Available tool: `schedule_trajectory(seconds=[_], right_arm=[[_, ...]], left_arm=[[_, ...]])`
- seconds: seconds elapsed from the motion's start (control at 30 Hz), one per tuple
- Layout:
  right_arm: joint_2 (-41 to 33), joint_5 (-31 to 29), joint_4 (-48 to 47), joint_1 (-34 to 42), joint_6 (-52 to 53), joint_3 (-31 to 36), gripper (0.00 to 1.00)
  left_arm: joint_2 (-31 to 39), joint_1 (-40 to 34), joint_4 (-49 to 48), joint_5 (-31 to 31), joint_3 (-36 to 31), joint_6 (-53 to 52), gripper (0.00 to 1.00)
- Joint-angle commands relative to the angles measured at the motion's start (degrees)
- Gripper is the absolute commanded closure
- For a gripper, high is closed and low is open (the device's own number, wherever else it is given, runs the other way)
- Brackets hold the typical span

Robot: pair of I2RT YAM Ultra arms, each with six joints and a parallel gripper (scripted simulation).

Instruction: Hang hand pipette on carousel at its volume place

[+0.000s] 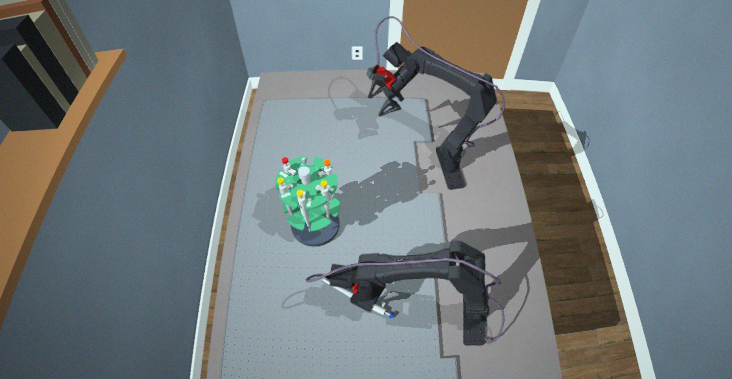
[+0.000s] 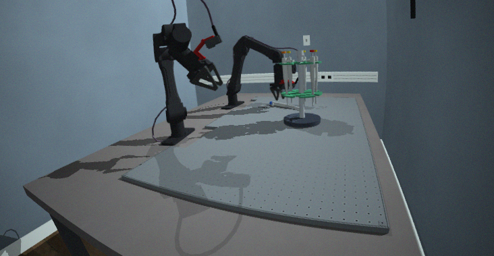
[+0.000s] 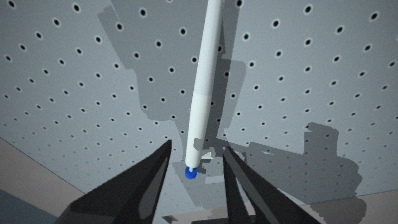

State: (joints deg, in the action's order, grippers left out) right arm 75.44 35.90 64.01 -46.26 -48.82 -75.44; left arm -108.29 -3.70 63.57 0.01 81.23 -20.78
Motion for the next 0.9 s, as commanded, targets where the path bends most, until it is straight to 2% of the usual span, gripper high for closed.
schedule_trajectory(seconds=[0.0, 0.87], right_arm=[[0.0, 1.2, -0.8, -0.5, -0.3, -1.4, 0.0], [0.0, 1.2, -0.8, -0.5, -0.3, -1.4, 0.0]], left_arm=[[0.4, 0.1, -0.6, 0.0, 0.4, -0.1, 0.46], [0.1, 0.8, -1.0, 0.0, 2.4, -0.3, 0.46]])
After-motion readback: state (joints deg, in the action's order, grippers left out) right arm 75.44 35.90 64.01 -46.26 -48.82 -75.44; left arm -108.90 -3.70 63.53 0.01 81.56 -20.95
